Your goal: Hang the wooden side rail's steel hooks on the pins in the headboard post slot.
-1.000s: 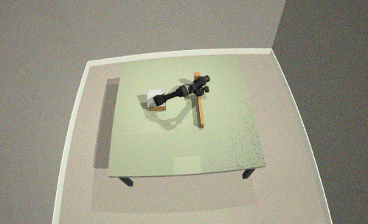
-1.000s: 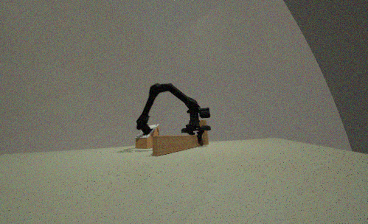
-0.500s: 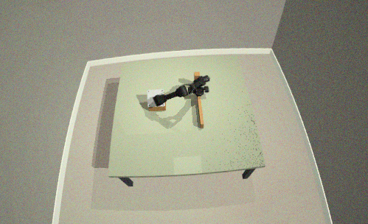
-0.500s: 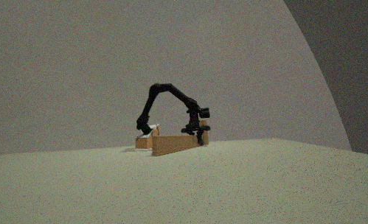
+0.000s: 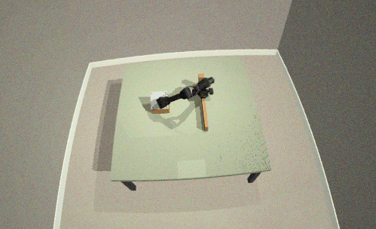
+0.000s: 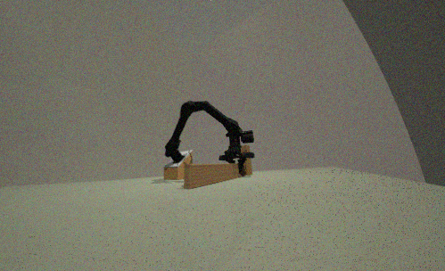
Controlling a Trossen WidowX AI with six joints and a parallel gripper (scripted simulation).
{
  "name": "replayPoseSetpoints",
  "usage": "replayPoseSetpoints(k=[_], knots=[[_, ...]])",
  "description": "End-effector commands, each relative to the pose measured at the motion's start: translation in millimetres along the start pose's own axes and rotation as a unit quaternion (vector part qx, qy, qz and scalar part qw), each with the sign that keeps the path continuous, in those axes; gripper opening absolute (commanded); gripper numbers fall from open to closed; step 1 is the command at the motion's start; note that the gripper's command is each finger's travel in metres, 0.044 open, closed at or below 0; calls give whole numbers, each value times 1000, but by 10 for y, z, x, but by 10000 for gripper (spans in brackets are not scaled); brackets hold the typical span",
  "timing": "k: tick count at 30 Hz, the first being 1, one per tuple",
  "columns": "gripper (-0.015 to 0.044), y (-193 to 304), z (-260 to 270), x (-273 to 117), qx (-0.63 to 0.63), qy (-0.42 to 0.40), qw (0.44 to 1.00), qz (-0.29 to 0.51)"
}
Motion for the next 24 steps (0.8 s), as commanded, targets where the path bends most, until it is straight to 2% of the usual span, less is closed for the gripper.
replayPoseSetpoints(k=[1, 24], knots=[[0, 5, 3, -22, 5, 0, 1000, 1], [0, 5, 3, -61, 5, 0, 1000, 1]])
Point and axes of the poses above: the point midway between the two fingers, 35 mm back from their tips, its own x axis out along the fingers, its own z axis across the jaws, y = z × x, the point moved 2 cm from there along -x, back along the fingers, and after that the axes turned 9 degrees about x, right-handed, at the moved point
